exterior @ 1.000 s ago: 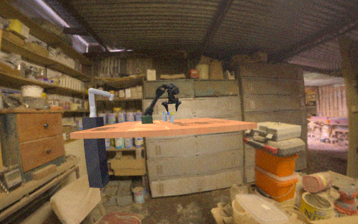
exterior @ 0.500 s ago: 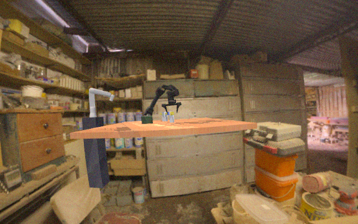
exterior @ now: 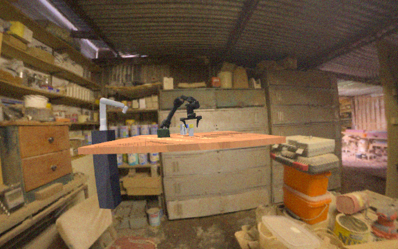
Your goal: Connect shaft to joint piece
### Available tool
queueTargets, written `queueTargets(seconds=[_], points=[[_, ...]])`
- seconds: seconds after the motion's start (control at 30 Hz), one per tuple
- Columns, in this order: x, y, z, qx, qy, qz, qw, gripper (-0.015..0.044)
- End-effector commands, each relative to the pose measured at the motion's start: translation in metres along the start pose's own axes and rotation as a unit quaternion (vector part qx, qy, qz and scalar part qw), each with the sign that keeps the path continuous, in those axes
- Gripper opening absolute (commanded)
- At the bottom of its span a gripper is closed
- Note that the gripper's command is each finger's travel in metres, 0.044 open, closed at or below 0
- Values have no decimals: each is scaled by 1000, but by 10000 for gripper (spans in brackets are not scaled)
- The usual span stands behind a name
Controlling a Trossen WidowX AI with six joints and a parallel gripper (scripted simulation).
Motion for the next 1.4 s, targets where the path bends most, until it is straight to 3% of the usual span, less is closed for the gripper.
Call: queueTargets(seconds=[0.0,0.17,0.6,1.0,1.37], points=[[-8,0,1,-3,3,0,1000,440],[-13,0,1,-3,3,0,1000,440],[-13,0,1,-3,3,0,1000,102],[-13,0,1,-3,3,0,1000,102],[-13,0,1,0,2,0,1000,67]])
Point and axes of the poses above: the point midway between the two fingers, 35 mm back from their tips, its own x axis back along the fingers, its own y axis across the jaws, z = x × y, the point moved 6 cm from there along x, back along the fingers, and after that the axes turned 9 degrees about -x, right-handed, at the moved point
